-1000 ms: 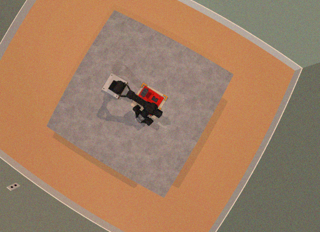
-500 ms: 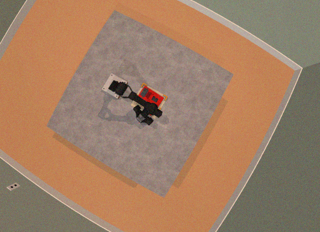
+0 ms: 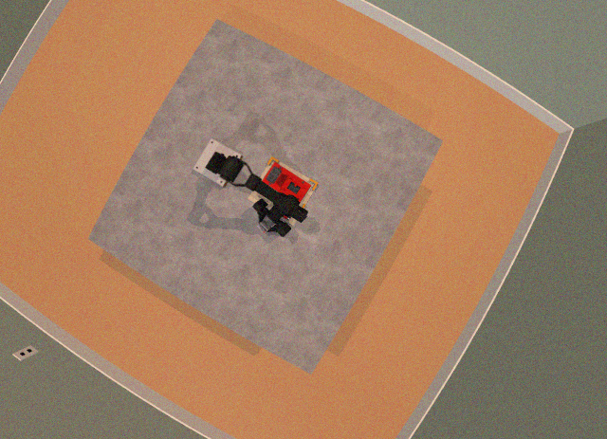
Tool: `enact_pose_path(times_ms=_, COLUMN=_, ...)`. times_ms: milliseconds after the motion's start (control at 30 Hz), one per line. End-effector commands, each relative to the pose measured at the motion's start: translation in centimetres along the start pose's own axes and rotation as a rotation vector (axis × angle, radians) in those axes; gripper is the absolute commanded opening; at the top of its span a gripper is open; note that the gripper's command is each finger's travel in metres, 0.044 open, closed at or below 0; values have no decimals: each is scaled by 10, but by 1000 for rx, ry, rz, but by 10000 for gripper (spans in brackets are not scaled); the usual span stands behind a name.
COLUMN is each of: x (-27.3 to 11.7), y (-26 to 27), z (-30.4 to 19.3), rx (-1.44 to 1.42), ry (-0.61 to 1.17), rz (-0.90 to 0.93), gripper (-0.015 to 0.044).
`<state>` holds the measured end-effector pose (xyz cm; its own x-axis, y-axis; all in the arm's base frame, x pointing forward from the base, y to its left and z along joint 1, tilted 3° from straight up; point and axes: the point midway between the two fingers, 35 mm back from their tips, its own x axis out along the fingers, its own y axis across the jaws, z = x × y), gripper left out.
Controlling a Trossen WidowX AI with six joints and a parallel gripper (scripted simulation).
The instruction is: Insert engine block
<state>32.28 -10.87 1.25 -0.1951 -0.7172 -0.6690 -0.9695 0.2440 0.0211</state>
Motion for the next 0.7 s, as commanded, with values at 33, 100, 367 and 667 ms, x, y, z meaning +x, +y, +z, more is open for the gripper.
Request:
enact_pose_path(times_ms=33, x=5, y=-3, z=6, rx=16, ry=-1, rz=-5, gripper=0)
enact_pose_path(times_ms=100, x=5, y=-3, z=6, rx=16, ry=-1, rz=-5, gripper=0)
enact_pose_path(times_ms=367, x=4, y=0, z=5, rx=16, ry=-1, rz=-5, gripper=0)
enact_pose_path(times_ms=667, x=1, y=1, z=1, rx=5, ry=0, rz=-6, gripper=79)
